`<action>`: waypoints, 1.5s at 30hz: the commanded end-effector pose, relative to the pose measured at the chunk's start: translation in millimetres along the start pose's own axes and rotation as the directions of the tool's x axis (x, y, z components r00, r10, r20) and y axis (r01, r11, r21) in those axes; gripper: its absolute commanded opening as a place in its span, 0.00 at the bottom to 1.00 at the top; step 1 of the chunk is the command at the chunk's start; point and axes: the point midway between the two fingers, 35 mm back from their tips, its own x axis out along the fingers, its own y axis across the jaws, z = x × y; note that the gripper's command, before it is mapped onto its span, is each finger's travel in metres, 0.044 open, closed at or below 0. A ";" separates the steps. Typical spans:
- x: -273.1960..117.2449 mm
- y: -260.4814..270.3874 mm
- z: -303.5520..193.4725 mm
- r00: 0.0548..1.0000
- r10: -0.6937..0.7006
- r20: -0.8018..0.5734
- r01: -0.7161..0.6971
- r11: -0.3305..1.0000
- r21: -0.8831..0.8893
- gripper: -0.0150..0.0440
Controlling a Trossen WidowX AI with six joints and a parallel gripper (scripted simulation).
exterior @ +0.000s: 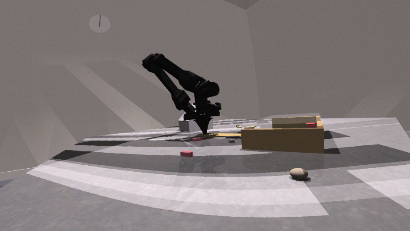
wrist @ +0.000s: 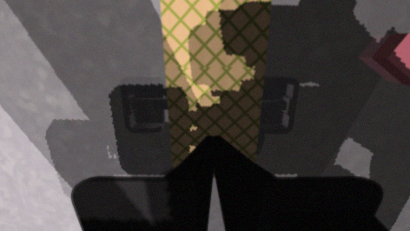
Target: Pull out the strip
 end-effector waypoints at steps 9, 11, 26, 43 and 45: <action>3.7 0.9 -9.2 1.000 -0.003 -0.026 0.002 1.000 -0.013 0.25; 3.7 0.9 -9.2 1.000 -0.003 -0.026 0.002 1.000 -0.013 0.25; 3.7 0.9 -9.2 1.000 -0.003 -0.026 0.002 1.000 -0.013 0.25; -38.7 1.3 20.1 1.000 -0.001 -0.023 -0.002 0.992 -0.128 0.43; -39.9 0.3 26.4 1.000 -0.001 -0.023 -0.002 0.990 -0.139 0.52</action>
